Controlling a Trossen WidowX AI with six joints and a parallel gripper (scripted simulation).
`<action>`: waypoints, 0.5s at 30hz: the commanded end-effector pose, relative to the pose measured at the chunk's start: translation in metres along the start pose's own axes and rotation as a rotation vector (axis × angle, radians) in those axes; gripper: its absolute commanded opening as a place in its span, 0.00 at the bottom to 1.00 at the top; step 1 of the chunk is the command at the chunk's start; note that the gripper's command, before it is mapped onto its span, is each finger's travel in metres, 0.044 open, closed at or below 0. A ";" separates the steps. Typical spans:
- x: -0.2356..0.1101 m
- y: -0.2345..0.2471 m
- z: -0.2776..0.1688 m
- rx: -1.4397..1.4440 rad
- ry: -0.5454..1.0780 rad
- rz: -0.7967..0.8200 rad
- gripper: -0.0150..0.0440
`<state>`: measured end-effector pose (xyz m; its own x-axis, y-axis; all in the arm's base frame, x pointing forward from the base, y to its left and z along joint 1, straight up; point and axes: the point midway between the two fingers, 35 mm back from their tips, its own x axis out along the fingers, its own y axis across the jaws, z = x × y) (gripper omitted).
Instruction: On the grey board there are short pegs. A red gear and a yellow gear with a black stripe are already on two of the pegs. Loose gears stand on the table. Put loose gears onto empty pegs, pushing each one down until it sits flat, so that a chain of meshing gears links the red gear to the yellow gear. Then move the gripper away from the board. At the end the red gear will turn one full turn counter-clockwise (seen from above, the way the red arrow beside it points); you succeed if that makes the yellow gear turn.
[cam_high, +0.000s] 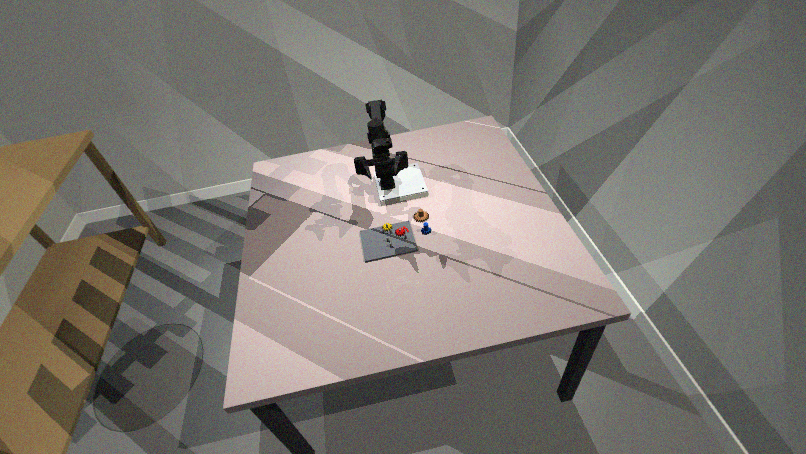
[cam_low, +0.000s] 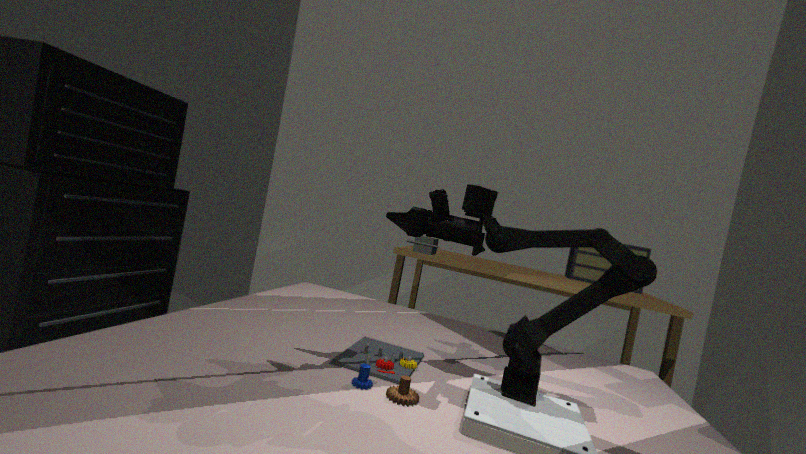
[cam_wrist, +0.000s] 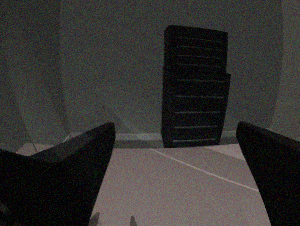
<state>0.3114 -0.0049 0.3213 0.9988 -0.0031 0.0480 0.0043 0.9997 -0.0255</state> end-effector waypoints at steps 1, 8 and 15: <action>0.002 0.001 -0.002 0.005 0.013 0.003 0.98; 0.038 0.047 -0.088 0.140 0.519 0.093 1.00; 0.026 0.098 -0.178 0.185 1.088 0.083 1.00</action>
<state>0.3529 0.0744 0.1657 0.6357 0.1448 -0.7583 -0.0157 0.9845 0.1748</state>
